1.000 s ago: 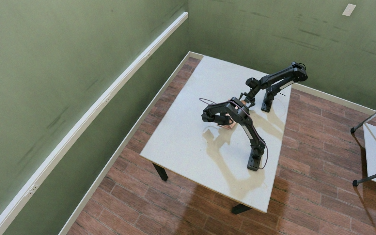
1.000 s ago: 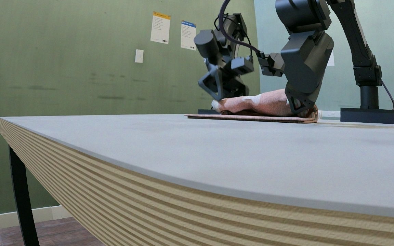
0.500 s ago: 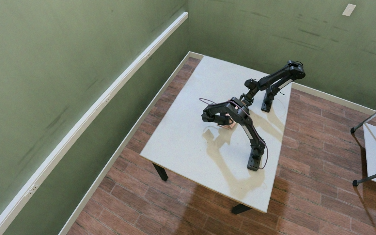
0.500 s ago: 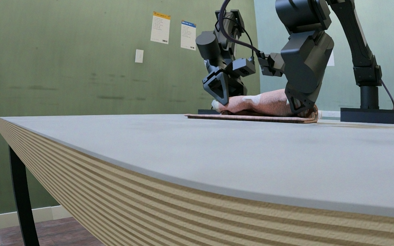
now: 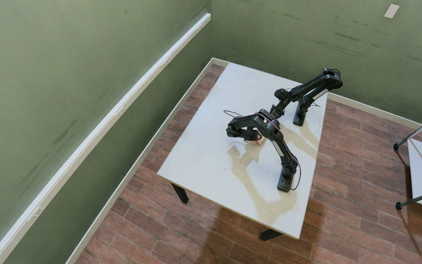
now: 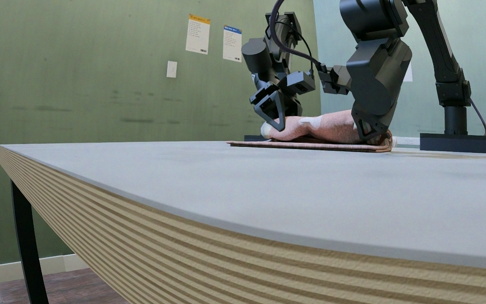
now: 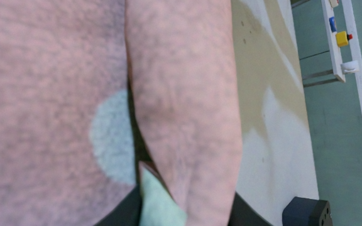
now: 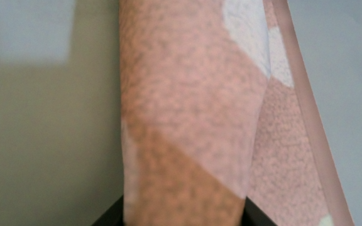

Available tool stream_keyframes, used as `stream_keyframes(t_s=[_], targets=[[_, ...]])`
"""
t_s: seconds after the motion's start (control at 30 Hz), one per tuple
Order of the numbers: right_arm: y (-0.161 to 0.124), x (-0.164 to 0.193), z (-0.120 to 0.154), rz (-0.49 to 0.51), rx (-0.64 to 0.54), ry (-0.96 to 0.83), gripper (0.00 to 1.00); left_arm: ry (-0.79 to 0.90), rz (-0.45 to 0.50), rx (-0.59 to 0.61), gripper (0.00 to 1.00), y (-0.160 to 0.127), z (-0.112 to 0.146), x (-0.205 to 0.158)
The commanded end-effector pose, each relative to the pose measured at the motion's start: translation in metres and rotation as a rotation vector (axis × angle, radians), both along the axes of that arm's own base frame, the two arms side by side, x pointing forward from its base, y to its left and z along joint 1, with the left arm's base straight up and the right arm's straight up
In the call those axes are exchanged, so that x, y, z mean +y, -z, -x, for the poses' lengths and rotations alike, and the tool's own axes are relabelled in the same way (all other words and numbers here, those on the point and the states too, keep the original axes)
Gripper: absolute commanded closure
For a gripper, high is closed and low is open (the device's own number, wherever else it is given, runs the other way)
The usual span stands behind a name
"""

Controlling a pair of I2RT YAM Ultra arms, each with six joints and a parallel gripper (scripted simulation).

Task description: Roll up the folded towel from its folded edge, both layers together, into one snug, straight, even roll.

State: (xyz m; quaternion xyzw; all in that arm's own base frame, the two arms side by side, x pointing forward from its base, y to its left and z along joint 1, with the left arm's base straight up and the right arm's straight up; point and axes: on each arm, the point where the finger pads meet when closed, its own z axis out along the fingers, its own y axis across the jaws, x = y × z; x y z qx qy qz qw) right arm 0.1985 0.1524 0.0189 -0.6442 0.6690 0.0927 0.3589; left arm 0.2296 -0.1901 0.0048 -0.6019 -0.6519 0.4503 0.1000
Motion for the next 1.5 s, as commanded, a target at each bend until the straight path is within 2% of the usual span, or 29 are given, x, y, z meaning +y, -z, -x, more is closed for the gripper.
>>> stream_keyframes(t_s=[0.0, 0.1, 0.7, 0.77, 0.83, 1.27, 1.47], targets=[[-0.001, 0.002, -0.001, -0.006, -0.005, 0.003, 0.59, -0.003, 0.017, 0.002, 0.70, 0.003, -0.004, -0.003], [-0.001, 0.002, -0.001, -0.006, -0.005, 0.003, 0.62, -0.003, 0.017, 0.002, 0.70, 0.003, -0.004, -0.003], [-0.001, 0.002, -0.001, -0.006, -0.005, 0.003, 0.67, -0.003, 0.017, 0.002, 0.70, 0.003, -0.004, -0.003], [-0.001, 0.002, -0.001, -0.006, -0.005, 0.003, 0.67, -0.003, 0.017, 0.002, 0.62, 0.002, -0.004, -0.003], [-0.001, 0.002, -0.001, -0.006, -0.005, 0.003, 0.67, -0.003, 0.017, 0.002, 0.62, 0.002, -0.004, -0.003], [-0.001, 0.002, -0.001, -0.006, -0.005, 0.003, 0.67, -0.003, 0.017, 0.002, 0.15, -0.009, -0.004, -0.003], [-0.001, 0.002, -0.001, -0.008, 0.013, 0.003, 0.67, -0.003, 0.017, 0.002, 0.15, -0.014, -0.010, 0.001]])
